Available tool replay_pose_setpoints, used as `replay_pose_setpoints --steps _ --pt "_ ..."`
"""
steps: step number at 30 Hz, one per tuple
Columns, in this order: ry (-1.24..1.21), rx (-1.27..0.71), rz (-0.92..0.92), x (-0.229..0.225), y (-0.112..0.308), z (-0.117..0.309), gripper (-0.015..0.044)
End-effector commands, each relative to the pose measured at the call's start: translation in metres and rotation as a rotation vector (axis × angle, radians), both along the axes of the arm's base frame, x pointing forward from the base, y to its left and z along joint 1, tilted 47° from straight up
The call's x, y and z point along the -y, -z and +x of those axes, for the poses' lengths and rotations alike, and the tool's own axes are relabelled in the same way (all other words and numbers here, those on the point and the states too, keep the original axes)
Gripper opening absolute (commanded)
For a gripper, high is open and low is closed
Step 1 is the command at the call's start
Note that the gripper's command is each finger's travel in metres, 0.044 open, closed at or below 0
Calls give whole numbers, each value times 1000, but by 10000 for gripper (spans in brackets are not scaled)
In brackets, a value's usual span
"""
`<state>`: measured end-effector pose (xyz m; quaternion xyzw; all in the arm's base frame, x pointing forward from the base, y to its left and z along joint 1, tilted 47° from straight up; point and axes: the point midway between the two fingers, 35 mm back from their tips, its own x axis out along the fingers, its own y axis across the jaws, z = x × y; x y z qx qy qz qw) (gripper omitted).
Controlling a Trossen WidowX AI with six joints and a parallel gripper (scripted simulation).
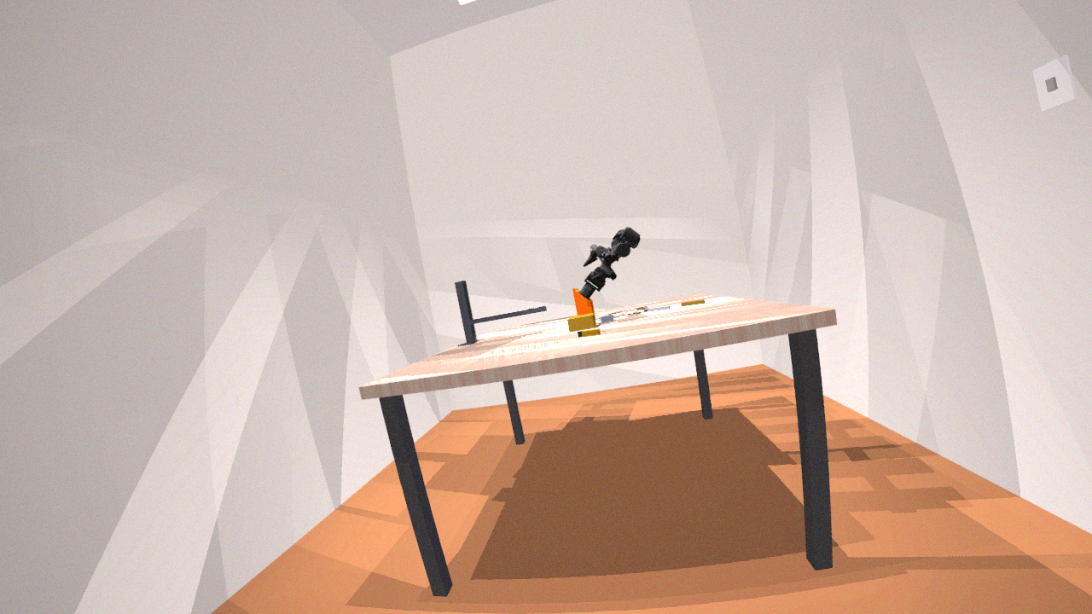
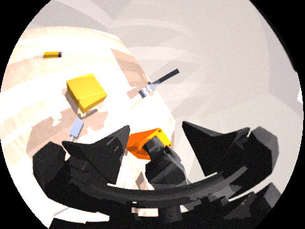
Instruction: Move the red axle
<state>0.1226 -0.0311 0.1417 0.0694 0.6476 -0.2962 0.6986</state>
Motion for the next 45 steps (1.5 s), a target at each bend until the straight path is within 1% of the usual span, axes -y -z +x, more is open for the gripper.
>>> replay_pose_setpoints --steps 1,2,6,9,11,15,18,20,36,42,45 --pt "0 0 0 1 -1 0 426" --pt "0 0 0 2 -2 0 440" --pt "8 -3 14 6 -5 1 440" --pt "81 -24 143 -10 10 10 440" --pt "167 -43 296 -28 25 22 440" --pt "392 -84 676 -67 49 54 440" --pt "565 -110 966 -88 58 82 440" --pt "640 -119 1094 -94 59 94 440" --pt "649 -120 1110 -94 59 95 440" --pt "649 -120 1111 -118 82 96 440" --pt "649 -120 1112 -120 83 96 440"
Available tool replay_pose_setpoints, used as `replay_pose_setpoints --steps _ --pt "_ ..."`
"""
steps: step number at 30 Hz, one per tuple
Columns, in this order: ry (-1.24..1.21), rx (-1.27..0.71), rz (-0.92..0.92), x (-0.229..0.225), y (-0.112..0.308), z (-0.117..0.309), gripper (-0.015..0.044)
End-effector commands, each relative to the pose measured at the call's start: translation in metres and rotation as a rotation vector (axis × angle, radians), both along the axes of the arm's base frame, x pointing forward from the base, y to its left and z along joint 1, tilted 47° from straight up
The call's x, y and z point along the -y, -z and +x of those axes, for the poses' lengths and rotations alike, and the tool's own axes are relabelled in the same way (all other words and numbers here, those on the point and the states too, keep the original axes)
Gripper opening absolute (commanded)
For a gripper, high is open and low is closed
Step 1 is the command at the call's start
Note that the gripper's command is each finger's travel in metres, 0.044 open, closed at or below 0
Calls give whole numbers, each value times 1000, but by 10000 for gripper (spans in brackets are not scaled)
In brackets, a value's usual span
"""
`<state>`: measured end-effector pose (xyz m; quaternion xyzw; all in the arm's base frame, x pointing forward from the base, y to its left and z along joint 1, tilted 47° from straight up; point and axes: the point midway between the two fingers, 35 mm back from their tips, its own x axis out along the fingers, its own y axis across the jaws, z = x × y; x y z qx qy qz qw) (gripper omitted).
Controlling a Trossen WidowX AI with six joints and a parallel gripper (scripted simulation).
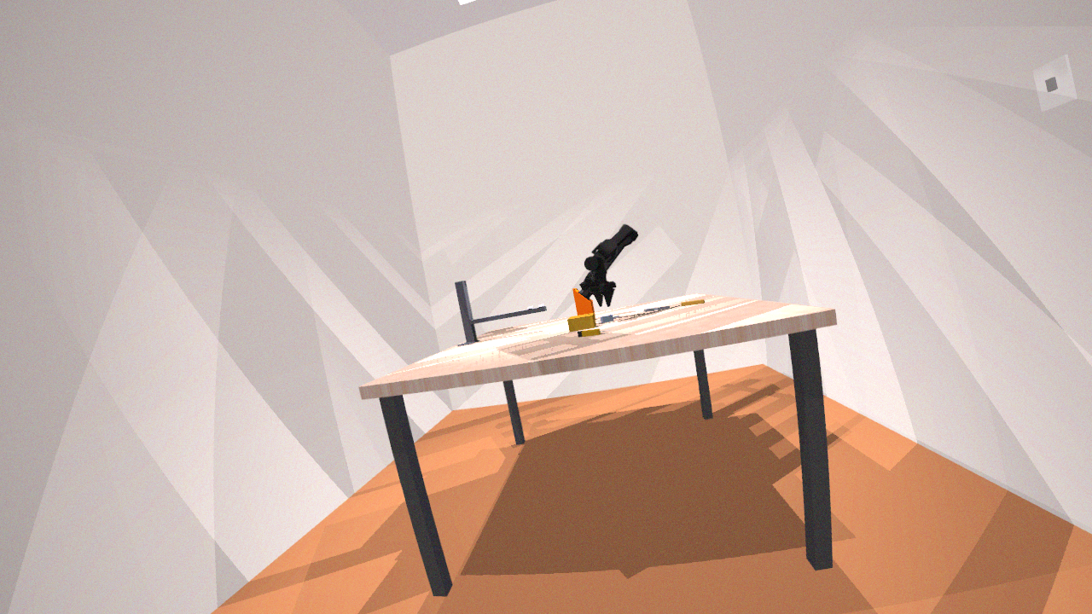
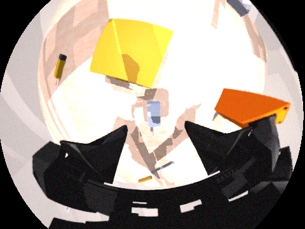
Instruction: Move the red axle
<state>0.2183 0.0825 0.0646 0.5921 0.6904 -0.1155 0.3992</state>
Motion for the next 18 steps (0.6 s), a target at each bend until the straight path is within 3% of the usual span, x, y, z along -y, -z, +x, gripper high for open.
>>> replay_pose_setpoints --steps 1,18 --pt "9 -2 6 -7 6 0 440" --pt "9 -2 6 -26 24 2 440"
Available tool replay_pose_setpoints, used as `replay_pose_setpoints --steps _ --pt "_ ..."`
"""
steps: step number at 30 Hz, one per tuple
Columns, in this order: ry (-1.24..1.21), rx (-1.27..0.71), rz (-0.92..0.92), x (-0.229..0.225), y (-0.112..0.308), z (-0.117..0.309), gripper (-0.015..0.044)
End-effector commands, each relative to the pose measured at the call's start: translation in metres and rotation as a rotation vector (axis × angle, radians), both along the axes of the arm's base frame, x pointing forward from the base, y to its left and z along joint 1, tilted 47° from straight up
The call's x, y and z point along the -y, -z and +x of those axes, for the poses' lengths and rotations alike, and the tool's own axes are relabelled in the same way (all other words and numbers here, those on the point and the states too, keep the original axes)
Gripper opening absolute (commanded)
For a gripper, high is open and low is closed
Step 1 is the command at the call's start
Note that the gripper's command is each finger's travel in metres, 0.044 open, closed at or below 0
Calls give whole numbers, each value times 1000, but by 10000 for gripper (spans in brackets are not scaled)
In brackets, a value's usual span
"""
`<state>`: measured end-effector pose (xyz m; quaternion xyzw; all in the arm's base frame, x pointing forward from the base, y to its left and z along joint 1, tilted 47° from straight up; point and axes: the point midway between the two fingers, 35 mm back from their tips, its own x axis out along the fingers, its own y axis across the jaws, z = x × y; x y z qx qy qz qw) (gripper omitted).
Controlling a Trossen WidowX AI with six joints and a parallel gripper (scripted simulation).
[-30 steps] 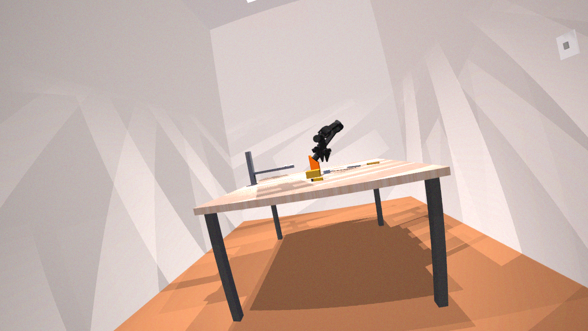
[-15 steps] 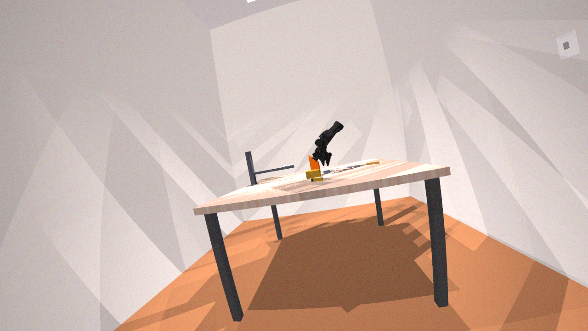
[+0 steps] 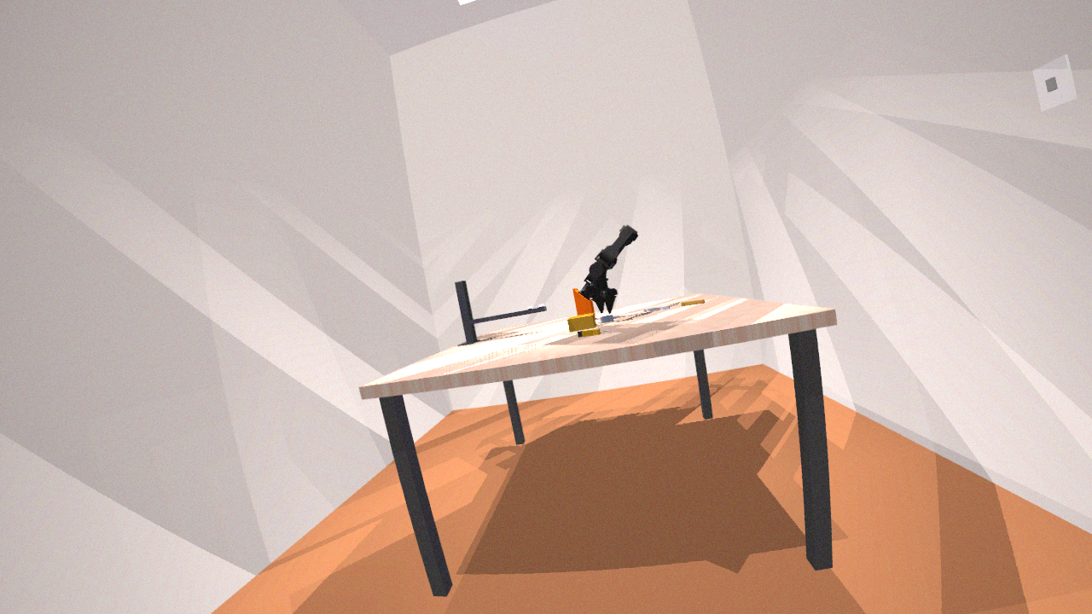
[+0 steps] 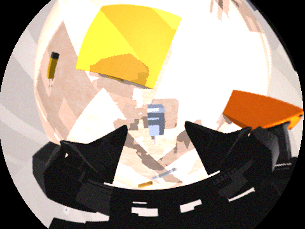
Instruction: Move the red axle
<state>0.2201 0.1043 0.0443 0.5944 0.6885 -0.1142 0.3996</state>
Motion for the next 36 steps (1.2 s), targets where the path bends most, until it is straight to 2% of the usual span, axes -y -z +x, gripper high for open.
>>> replay_pose_setpoints --steps 1,18,32,36 --pt "5 -7 3 -5 5 0 440" --pt "5 -7 7 -24 21 -1 440" --pt "5 -7 7 -24 21 -1 72" --pt "5 -7 7 -24 21 -1 46"
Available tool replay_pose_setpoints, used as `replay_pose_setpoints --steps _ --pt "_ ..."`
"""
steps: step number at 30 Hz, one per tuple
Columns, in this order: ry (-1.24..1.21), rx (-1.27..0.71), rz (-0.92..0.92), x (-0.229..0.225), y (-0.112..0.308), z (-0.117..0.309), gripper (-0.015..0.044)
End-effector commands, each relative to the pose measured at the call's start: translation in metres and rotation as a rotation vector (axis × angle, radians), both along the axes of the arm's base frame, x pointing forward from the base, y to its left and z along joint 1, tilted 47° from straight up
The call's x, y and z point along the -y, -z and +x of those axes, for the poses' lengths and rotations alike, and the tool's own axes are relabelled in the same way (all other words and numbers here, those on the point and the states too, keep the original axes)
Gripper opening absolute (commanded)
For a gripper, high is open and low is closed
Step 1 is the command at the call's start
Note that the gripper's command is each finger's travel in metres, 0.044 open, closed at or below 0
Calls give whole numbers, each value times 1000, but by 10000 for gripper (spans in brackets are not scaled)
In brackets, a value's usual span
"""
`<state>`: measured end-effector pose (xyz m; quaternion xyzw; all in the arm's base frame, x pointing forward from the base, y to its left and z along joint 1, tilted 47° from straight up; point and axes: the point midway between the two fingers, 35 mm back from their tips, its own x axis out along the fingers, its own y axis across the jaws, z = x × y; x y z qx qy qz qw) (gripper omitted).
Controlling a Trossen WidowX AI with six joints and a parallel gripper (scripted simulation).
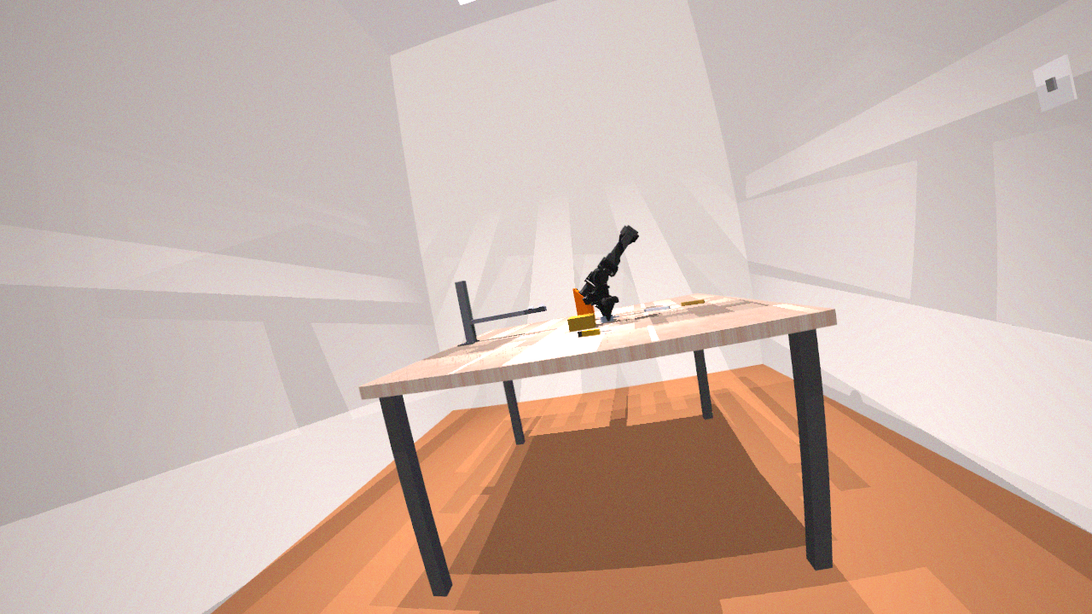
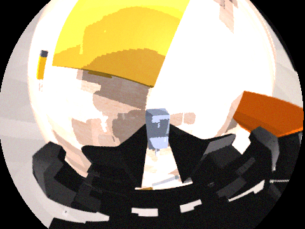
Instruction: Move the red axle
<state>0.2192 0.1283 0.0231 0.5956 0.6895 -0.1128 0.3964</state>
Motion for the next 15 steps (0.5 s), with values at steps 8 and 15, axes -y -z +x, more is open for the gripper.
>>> replay_pose_setpoints --steps 8,15 --pt "5 -3 -6 9 -6 2 0" --pt "5 -3 -14 35 -27 3 0"
